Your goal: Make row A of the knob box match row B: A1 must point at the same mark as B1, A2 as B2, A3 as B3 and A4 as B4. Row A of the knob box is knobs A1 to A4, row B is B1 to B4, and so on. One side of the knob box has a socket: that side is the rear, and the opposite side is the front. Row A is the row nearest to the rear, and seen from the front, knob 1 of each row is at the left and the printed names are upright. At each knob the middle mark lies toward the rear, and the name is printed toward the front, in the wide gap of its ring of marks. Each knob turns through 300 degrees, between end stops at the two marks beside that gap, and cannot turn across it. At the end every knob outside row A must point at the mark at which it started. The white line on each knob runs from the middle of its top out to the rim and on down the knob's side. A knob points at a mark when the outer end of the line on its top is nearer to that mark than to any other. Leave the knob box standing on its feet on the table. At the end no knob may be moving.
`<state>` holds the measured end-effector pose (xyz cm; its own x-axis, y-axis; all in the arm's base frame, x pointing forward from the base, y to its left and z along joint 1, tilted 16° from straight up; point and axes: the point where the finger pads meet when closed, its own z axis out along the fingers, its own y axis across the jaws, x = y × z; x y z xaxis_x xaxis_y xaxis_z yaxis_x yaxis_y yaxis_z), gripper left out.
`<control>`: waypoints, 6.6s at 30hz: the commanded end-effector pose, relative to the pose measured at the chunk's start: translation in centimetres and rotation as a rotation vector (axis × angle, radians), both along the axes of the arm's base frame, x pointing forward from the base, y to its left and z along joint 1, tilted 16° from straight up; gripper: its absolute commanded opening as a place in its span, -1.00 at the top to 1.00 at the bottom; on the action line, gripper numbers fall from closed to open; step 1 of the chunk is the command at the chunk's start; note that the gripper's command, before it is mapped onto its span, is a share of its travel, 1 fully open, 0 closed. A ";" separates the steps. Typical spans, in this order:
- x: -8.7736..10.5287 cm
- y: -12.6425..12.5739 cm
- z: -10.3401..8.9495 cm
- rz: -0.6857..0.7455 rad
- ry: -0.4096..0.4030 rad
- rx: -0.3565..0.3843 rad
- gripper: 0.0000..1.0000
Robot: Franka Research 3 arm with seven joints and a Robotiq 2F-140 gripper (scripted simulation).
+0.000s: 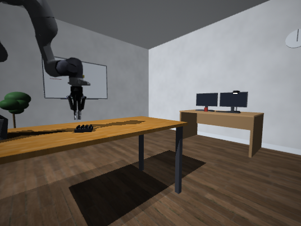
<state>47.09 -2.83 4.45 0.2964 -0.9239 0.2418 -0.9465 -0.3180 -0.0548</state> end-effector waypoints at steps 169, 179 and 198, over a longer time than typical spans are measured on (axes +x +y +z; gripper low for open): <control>1.0 0.1 -3.9 -0.709 -0.171 0.079 0.77; 1.0 0.1 -3.9 -0.709 -0.171 0.079 0.77; 1.1 0.2 -3.9 -0.709 -0.171 0.079 0.77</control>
